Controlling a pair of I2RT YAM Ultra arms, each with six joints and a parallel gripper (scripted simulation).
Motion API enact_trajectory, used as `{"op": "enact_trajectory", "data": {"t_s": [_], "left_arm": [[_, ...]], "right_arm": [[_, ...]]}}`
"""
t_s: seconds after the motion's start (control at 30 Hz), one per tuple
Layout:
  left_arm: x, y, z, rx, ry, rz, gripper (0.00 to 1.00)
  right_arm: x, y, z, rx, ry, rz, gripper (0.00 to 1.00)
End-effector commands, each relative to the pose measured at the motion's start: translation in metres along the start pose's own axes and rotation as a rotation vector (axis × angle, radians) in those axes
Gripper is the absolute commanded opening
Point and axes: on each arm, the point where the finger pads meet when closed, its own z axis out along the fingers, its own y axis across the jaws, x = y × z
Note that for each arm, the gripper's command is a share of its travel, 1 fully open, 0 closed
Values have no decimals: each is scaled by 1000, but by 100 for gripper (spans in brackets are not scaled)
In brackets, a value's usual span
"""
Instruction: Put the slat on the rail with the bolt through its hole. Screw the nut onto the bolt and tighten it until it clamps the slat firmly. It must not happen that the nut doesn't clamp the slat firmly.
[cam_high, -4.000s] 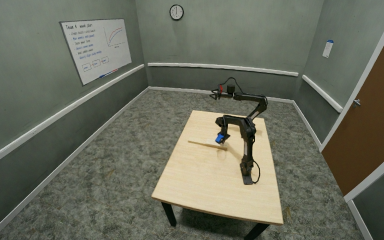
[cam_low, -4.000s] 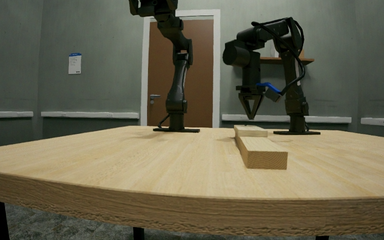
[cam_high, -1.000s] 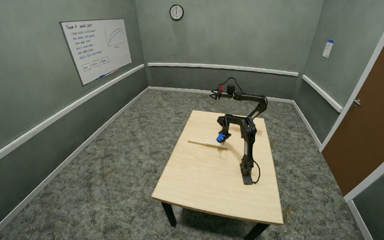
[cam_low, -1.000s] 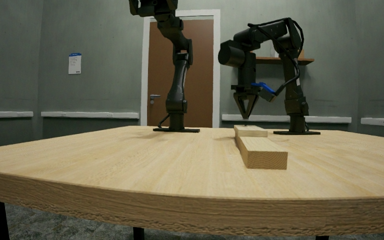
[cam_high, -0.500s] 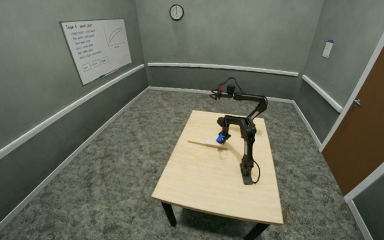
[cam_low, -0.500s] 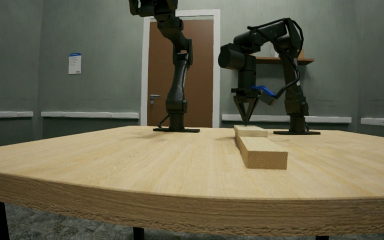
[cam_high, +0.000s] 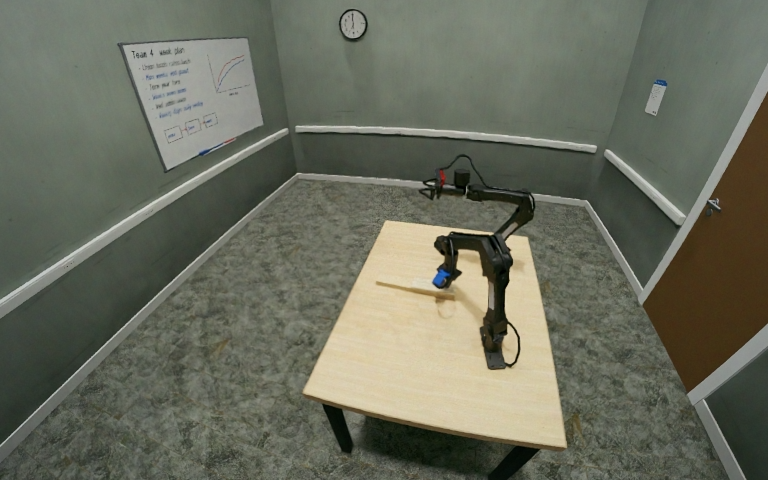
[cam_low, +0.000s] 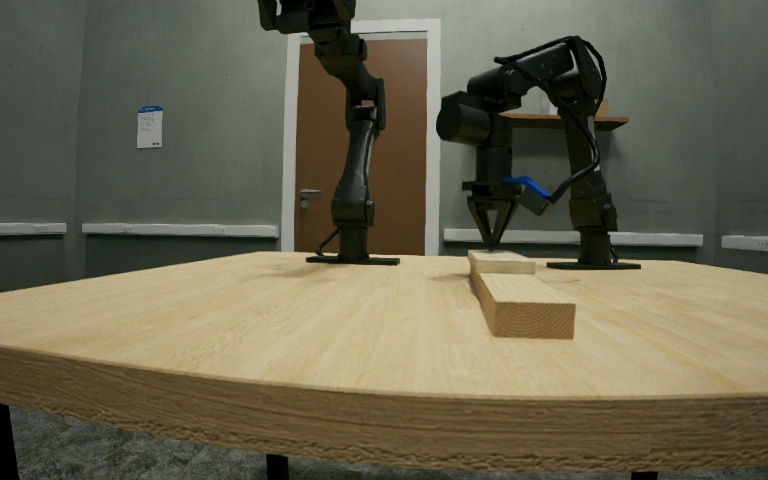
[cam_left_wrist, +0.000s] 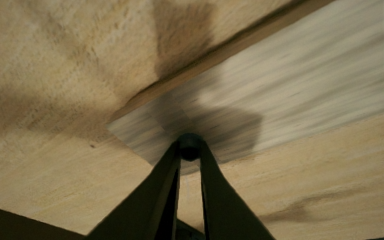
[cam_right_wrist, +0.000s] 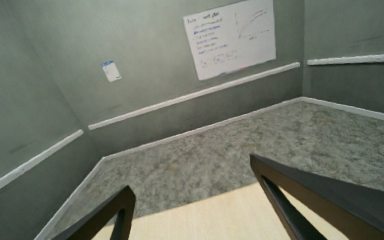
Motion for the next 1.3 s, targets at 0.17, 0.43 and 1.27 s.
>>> {"op": "enact_trajectory", "data": {"t_s": [0.17,0.43,1.27], "left_arm": [[0,0,7,8,-6,1,12],[0,1,13,6,-12,0,12],[0,1,13,12,-14,-6,12]], "right_arm": [[-10,0,-3,-5,-31,-4,100],[-10,0,-3,-5,-31,-4,100],[-10,0,-3,-5,-31,-4,100]]}}
